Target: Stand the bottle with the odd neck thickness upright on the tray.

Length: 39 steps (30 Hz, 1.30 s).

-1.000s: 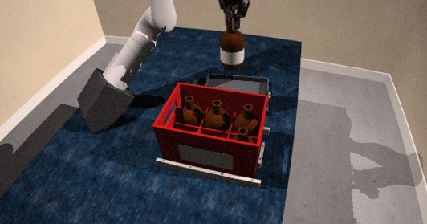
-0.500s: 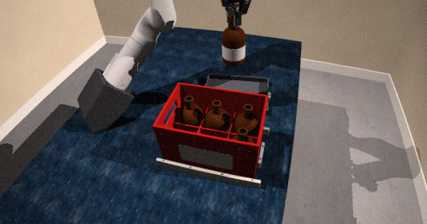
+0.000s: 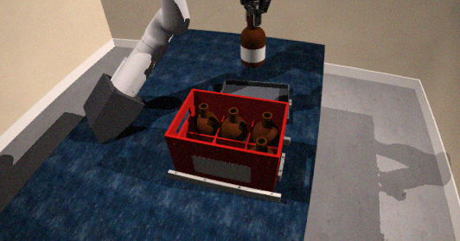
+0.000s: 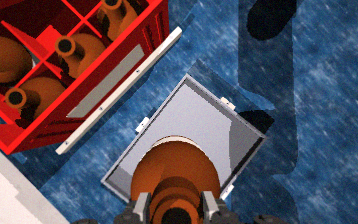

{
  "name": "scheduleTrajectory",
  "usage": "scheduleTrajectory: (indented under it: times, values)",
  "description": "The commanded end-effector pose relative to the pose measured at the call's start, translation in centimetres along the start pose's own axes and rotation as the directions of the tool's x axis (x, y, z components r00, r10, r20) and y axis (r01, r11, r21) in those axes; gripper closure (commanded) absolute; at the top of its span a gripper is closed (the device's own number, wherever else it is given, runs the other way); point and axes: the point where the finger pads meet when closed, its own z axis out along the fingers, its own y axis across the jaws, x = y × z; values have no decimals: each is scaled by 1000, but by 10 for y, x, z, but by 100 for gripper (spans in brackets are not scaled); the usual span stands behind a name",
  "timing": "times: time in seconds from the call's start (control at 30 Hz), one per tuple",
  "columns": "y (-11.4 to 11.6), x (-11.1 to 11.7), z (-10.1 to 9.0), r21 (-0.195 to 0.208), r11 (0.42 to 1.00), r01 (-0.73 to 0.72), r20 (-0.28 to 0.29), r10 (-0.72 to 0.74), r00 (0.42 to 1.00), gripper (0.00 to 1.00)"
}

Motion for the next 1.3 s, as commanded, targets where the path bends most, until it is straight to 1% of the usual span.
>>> scheduleTrajectory:
  times: [0.0, 0.4, 1.27]
  values:
    - [1, -1, -1, 3, 1000, -1, 0, 1, 1000, 100]
    - [9, -10, -1, 3, 1000, -1, 0, 1, 1000, 100]
    - [17, -18, -1, 3, 1000, -1, 0, 1, 1000, 100]
